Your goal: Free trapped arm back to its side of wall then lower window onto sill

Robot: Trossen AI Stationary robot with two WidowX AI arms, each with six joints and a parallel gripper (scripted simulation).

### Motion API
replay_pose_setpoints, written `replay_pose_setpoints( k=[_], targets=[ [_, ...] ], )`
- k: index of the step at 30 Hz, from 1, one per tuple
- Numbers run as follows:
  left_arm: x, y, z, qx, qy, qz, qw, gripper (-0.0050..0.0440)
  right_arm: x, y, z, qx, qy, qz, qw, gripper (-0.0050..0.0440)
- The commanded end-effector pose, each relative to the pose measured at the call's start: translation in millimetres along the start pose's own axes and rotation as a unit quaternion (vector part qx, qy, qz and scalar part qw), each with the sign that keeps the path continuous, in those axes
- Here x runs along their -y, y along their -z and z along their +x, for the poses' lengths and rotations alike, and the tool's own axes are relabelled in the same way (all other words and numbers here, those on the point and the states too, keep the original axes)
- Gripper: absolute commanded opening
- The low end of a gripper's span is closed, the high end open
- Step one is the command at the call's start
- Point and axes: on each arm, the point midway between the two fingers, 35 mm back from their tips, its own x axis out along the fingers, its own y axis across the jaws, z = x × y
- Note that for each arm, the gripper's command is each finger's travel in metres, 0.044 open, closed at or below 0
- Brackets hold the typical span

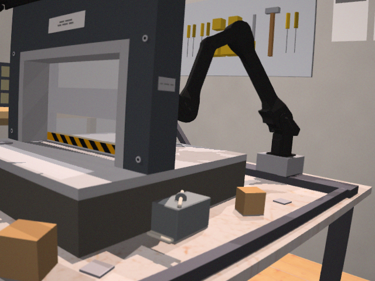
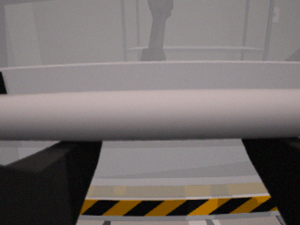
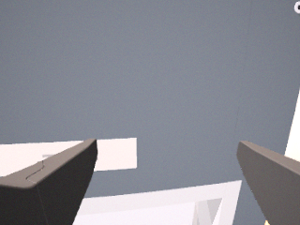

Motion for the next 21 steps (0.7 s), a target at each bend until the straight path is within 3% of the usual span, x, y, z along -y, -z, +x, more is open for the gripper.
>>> replay_pose_setpoints(
  k=[1, 14, 21],
  targets=[
    [-1.2, -14.1, 6.7, 0.023, -0.007, -0.023, 0.999, 0.0400, -0.3, -13.1, -1.4, 0.016, 0.001, -0.002, 1.000, 0.0400],
    [-0.5, 20.6, 0.5, 0.006, 0.000, -0.008, 1.000, 0.0400, -0.3, -13.1, -1.4, 0.016, 0.001, -0.002, 1.000, 0.0400],
    [-0.6, 24.2, 0.0, 0.005, 0.001, -0.007, 1.000, 0.0400, -0.3, -13.1, -1.4, 0.016, 0.001, -0.002, 1.000, 0.0400]
  ],
)
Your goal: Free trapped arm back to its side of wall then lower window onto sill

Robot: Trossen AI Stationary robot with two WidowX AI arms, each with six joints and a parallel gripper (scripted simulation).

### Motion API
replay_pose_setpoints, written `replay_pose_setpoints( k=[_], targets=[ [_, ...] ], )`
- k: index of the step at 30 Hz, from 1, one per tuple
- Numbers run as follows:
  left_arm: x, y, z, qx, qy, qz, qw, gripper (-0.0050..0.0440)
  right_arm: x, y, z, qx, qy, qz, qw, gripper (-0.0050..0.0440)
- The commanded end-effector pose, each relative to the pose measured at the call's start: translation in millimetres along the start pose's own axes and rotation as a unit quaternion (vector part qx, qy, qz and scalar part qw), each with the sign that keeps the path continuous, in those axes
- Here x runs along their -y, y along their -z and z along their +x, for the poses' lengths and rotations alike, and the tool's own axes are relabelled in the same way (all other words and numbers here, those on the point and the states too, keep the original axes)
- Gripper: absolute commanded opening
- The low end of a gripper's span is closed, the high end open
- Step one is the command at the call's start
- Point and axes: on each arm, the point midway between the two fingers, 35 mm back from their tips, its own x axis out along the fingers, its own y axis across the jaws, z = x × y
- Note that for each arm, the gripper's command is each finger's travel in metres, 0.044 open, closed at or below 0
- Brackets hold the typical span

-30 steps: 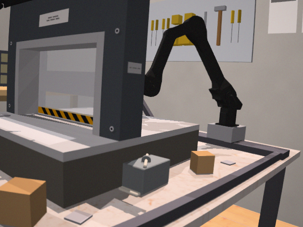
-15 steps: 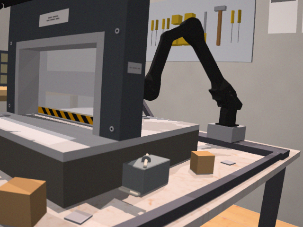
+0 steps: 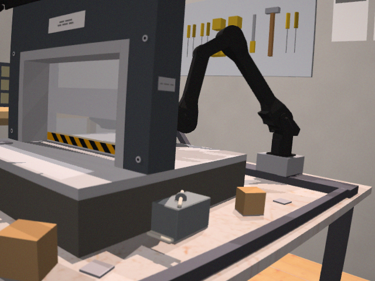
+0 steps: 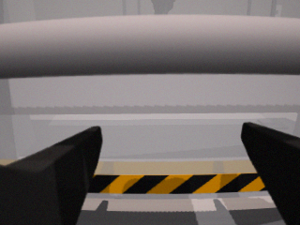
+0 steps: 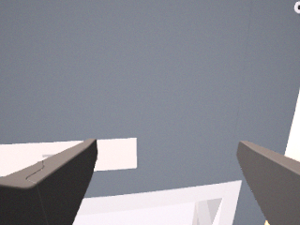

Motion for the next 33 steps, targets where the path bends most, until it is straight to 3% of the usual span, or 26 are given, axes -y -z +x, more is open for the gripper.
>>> replay_pose_setpoints(
  k=[1, 22, 33],
  targets=[
    [2.3, -1.3, -1.5, 0.002, 0.004, -0.003, 1.000, 0.0400, -0.3, -13.1, -1.4, 0.016, 0.001, -0.002, 1.000, 0.0400],
    [2.0, 4.2, -2.9, -0.006, 0.005, 0.003, 1.000, 0.0400, -0.3, -13.1, -1.4, 0.016, 0.001, -0.002, 1.000, 0.0400],
    [6.3, -16.4, -16.4, 0.004, 0.014, -0.006, 1.000, 0.0400, -0.3, -13.1, -1.4, 0.016, 0.001, -0.002, 1.000, 0.0400]
  ],
)
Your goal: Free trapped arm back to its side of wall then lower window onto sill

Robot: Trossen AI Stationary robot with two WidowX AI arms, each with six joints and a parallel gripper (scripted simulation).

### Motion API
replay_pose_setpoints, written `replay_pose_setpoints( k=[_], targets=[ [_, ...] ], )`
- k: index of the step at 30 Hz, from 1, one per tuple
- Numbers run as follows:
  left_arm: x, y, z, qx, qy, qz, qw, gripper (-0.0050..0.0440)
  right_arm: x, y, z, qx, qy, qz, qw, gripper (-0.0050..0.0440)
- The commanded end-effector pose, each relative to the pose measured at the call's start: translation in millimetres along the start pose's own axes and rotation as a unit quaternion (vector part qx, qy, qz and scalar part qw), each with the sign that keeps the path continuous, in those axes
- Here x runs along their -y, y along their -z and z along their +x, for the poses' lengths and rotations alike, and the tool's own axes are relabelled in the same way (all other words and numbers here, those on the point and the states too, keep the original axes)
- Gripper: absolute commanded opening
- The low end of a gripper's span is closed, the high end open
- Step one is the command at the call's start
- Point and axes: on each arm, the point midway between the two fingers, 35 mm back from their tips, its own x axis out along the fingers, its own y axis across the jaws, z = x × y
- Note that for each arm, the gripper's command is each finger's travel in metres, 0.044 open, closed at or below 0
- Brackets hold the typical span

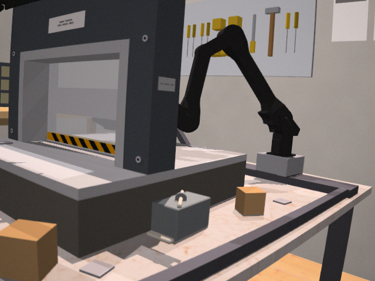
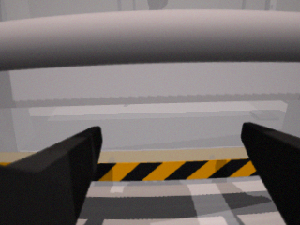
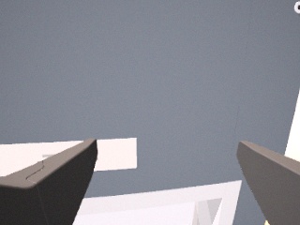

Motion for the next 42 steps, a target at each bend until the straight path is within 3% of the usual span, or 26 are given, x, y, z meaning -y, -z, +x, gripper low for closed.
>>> replay_pose_setpoints(
  k=[1, 15, 17, 19, 26, 28, 30, 38, 42],
  targets=[
    [3.9, -20.4, -8.7, 0.012, 0.007, -0.012, 1.000, 0.0400, -0.3, -13.1, -1.4, 0.016, 0.001, -0.002, 1.000, 0.0400],
    [13.5, -46.5, -64.5, 0.011, 0.049, -0.011, 0.999, 0.0400, -0.3, -13.1, -1.4, 0.016, 0.001, -0.002, 1.000, 0.0400],
    [19.0, -84.1, -48.7, 0.039, 0.058, -0.039, 0.997, 0.0400, -0.3, -13.1, -1.4, 0.016, 0.001, -0.002, 1.000, 0.0400],
    [21.7, -79.3, -56.5, 0.017, 0.086, -0.017, 0.996, 0.0400, -0.3, -13.1, -1.4, 0.016, 0.001, -0.002, 1.000, 0.0400],
    [31.1, -126.6, -68.5, 0.021, 0.149, -0.020, 0.988, 0.0400, -0.3, -13.1, -1.4, 0.016, 0.001, -0.002, 1.000, 0.0400],
    [2.5, -137.2, -53.2, 0.022, 0.121, -0.019, 0.992, 0.0400, -0.3, -13.1, -1.4, 0.016, 0.001, -0.002, 1.000, 0.0400],
    [2.5, -137.2, -53.2, 0.022, 0.121, -0.019, 0.992, 0.0400, -0.3, -13.1, -1.4, 0.016, 0.001, -0.002, 1.000, 0.0400],
    [-53.8, -184.4, -46.6, 0.030, 0.115, -0.019, 0.993, 0.0400, -0.3, -13.1, -1.4, 0.016, 0.001, -0.002, 1.000, 0.0400],
    [-84.0, -195.5, -51.6, 0.023, 0.110, -0.014, 0.994, 0.0400, -0.3, -13.1, -1.4, 0.016, 0.001, -0.002, 1.000, 0.0400]
  ],
)
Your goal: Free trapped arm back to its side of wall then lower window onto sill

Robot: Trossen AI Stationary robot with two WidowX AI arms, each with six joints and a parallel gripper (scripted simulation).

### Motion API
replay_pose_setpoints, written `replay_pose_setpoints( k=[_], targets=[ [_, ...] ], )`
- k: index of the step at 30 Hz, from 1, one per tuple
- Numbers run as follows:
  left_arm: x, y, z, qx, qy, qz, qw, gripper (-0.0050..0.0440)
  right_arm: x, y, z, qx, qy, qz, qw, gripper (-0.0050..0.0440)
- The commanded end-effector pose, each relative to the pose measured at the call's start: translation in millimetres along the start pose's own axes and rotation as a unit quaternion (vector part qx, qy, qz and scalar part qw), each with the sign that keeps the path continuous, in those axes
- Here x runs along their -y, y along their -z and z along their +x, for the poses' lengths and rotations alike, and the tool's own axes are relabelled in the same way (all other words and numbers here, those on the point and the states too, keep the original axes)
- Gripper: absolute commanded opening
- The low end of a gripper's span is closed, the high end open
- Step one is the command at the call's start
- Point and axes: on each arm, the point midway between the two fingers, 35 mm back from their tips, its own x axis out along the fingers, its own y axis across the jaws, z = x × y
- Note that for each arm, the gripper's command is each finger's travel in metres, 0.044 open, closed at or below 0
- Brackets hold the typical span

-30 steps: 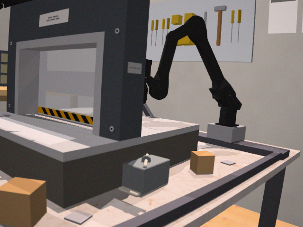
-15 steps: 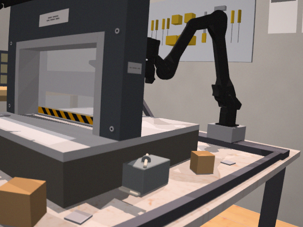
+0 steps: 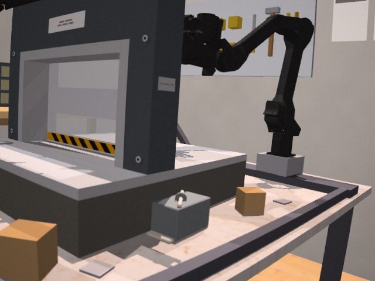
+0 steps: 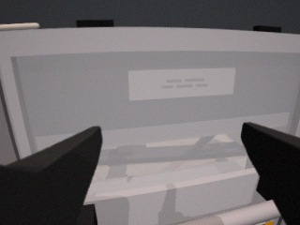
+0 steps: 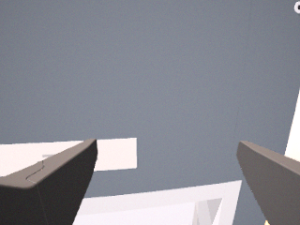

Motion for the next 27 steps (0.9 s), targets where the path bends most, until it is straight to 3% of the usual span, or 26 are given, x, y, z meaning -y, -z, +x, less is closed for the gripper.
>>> replay_pose_setpoints(
  k=[1, 3, 5, 8, 11, 17, 27],
  targets=[
    [-31.9, -25.3, -12.9, -0.003, -0.001, -0.002, 1.000, 0.0400, -0.3, -13.1, -1.4, 0.016, 0.001, -0.002, 1.000, 0.0400],
    [-44.3, -43.0, -18.1, 0.007, -0.004, -0.002, 1.000, 0.0400, -0.3, -13.1, -1.4, 0.016, 0.001, -0.002, 1.000, 0.0400],
    [-44.3, -43.0, -18.1, 0.007, -0.004, -0.002, 1.000, 0.0400, -0.3, -13.1, -1.4, 0.016, 0.001, -0.002, 1.000, 0.0400],
    [-62.0, -47.2, -31.1, 0.000, -0.009, 0.002, 1.000, 0.0400, -0.3, -13.1, -1.4, 0.016, 0.001, -0.002, 1.000, 0.0400],
    [-78.2, -67.5, -44.6, 0.011, -0.013, 0.003, 1.000, 0.0400, -0.3, -13.1, -1.4, 0.016, 0.001, -0.002, 1.000, 0.0400],
    [-104.7, -75.6, -78.5, 0.001, -0.022, 0.011, 1.000, 0.0400, -0.3, -13.1, -1.4, 0.016, 0.001, -0.002, 1.000, 0.0400],
    [-107.4, -83.6, -78.8, 0.007, -0.025, 0.014, 1.000, 0.0400, -0.3, -13.1, -1.4, 0.016, 0.001, -0.002, 1.000, 0.0400]
  ],
)
